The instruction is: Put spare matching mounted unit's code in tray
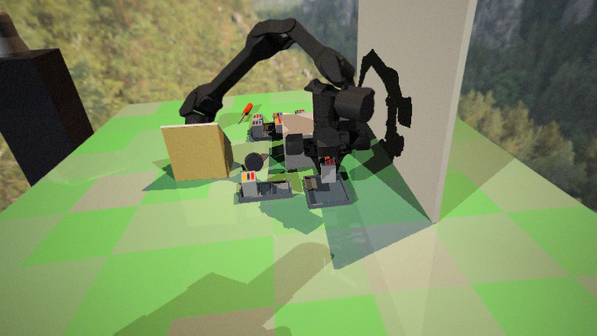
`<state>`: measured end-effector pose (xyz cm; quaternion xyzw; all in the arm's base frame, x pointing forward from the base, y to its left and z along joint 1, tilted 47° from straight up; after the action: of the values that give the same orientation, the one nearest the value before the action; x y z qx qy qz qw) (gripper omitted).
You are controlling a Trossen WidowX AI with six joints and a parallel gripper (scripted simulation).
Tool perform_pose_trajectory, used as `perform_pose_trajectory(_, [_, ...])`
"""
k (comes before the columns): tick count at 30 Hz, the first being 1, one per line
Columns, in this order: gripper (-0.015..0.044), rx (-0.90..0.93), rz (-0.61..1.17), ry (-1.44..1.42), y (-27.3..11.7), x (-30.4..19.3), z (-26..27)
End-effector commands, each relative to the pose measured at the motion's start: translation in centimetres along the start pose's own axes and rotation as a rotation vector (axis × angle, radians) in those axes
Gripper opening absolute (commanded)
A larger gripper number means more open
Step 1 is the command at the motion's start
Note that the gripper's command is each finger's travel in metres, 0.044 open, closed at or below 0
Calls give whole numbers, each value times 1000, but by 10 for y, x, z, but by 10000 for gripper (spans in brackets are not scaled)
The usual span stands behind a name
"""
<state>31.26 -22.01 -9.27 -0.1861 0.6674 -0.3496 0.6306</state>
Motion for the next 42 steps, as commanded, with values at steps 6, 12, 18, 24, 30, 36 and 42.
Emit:
perform_pose_trajectory(6, [0,5,4,3,7,-1,0])
perform_pose_trajectory(12, [0,5,5,2,11,-2,-1])
perform_pose_trajectory(18, [0,4,5,0,16,-2,-2])
perform_pose_trajectory(24, [0,4,6,-1,20,-3,-3])
perform_pose_trajectory(30, [0,4,7,-2,24,-3,-4])
perform_pose_trajectory(36, [0,3,7,-3,29,-4,-5])
perform_pose_trajectory(42, [157,-3,3,-8,27,-3,-4])
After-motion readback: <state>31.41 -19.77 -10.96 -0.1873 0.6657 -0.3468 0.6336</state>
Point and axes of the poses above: the point midway between the two fingers, 35 mm back from their tips, its own y axis out along the fingers, its own z axis across the jaws, x = y × z, the point moved 3 cm from there along -y, back along the fingers
